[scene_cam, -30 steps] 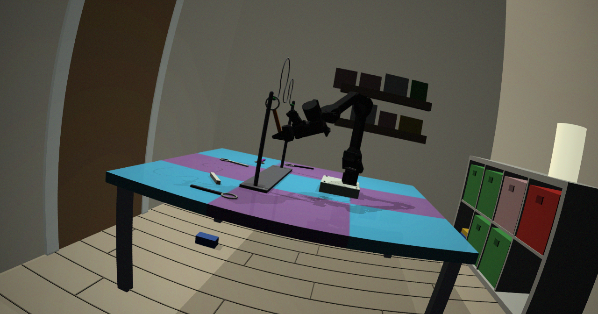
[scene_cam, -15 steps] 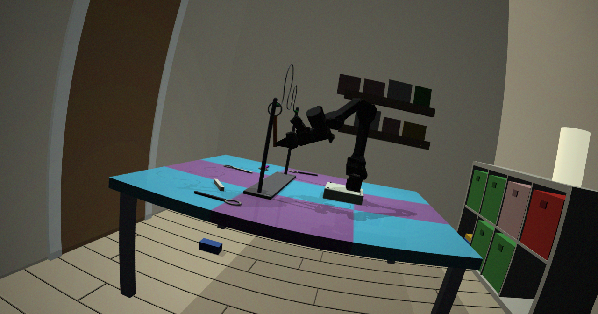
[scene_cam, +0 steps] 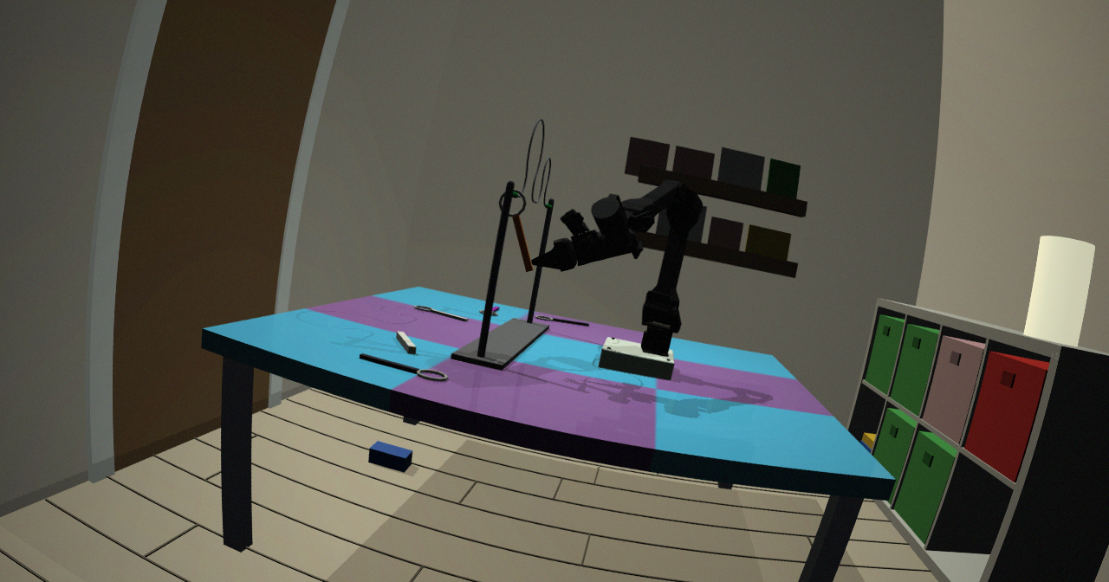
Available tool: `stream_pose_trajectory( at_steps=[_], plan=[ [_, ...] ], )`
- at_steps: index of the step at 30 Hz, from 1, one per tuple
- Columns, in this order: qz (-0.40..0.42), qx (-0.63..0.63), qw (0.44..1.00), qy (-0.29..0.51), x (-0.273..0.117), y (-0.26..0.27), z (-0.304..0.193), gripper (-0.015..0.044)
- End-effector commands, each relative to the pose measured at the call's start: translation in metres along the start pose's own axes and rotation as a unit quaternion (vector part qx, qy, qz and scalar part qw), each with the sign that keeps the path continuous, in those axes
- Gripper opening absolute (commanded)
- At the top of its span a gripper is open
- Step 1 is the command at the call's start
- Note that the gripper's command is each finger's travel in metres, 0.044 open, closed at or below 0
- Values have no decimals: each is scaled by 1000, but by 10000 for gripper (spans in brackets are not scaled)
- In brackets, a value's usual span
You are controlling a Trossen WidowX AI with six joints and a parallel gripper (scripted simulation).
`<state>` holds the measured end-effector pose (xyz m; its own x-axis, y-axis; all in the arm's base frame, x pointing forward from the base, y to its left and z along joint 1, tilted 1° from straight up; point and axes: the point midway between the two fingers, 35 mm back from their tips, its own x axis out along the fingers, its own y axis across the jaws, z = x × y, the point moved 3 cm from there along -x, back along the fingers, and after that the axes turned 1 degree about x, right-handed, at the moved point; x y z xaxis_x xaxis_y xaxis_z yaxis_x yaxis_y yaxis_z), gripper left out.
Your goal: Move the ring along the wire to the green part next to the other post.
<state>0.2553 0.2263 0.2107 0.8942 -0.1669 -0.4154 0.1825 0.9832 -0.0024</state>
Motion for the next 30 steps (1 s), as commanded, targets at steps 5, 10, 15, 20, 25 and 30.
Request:
stream_pose_trajectory(
  at_steps=[5,10,15,20,25,30],
  plan=[
    [-3,3,1000,-2,-1,-1,1,160],
    [-3,3,1000,-2,-1,-1,1,160],
    [-1,1,1000,0,-3,0,1,186],
    [-1,1,1000,0,-48,-1,1,317],
    [-1,1,1000,-1,-50,-1,1,440],
    [-1,1,1000,-1,-50,-1,1,440]
  ],
)
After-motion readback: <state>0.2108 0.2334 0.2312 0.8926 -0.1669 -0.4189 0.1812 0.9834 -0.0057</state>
